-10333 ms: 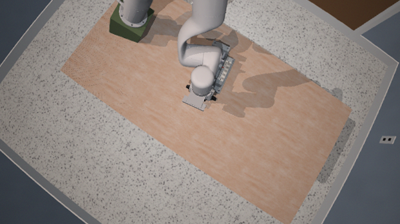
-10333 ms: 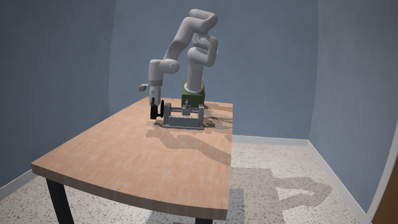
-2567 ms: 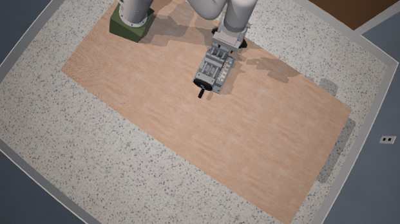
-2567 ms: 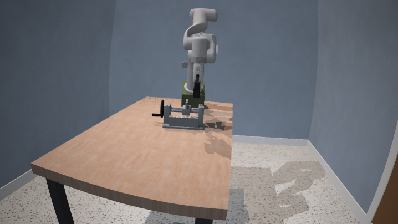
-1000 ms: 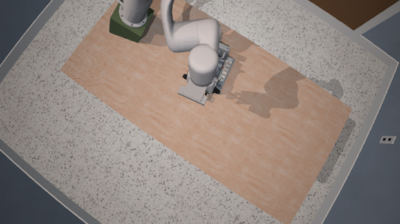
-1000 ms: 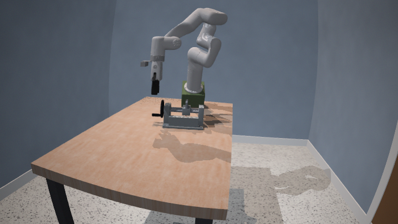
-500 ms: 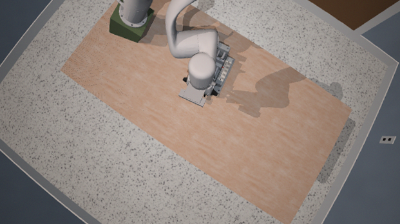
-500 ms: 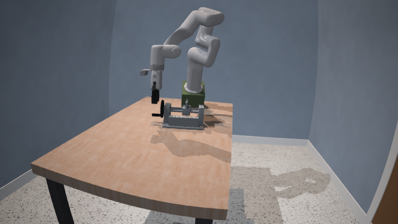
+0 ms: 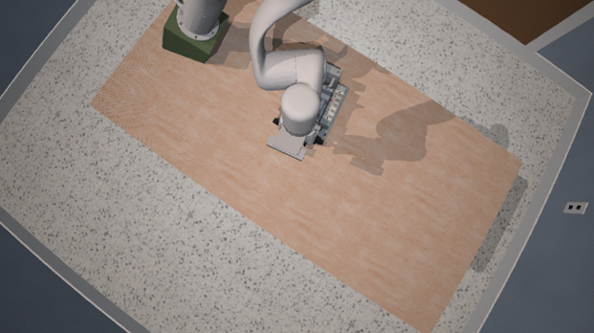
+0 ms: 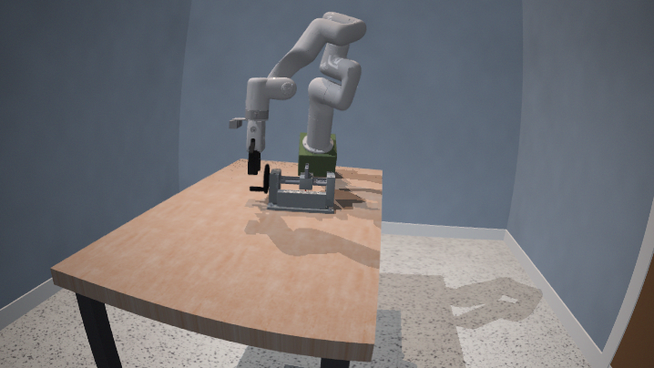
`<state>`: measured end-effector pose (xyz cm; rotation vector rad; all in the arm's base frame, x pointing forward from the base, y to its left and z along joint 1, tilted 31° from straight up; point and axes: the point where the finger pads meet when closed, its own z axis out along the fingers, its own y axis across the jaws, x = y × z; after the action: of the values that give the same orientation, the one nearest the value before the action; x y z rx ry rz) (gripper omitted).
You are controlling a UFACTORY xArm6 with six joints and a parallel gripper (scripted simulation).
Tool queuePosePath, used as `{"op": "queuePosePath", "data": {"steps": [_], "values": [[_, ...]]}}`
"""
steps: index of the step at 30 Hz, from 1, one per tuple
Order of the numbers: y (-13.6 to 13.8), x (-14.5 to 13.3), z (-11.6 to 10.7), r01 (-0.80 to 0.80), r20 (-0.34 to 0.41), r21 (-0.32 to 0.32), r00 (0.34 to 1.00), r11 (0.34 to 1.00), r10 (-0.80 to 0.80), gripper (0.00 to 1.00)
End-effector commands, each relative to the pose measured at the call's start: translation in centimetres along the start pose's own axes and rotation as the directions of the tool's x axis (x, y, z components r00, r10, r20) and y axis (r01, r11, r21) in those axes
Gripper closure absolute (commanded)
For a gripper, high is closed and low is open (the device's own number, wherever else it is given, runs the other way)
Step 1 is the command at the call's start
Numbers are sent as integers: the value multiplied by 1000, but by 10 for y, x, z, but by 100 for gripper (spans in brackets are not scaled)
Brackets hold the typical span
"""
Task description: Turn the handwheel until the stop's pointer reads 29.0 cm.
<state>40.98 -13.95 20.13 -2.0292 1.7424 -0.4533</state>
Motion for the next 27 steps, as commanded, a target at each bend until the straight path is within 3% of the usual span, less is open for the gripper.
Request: {"op": "queuePosePath", "data": {"steps": [1, 12, 27], "values": [[-1, 1, 6, 1, -1, 3, 1000, 1000, -1, 43], [-1, 1, 42, 1, -1, 3, 1000, 1000, -1, 43], [-1, 1, 67, 1, -1, 3, 1000, 1000, -1, 43]]}}
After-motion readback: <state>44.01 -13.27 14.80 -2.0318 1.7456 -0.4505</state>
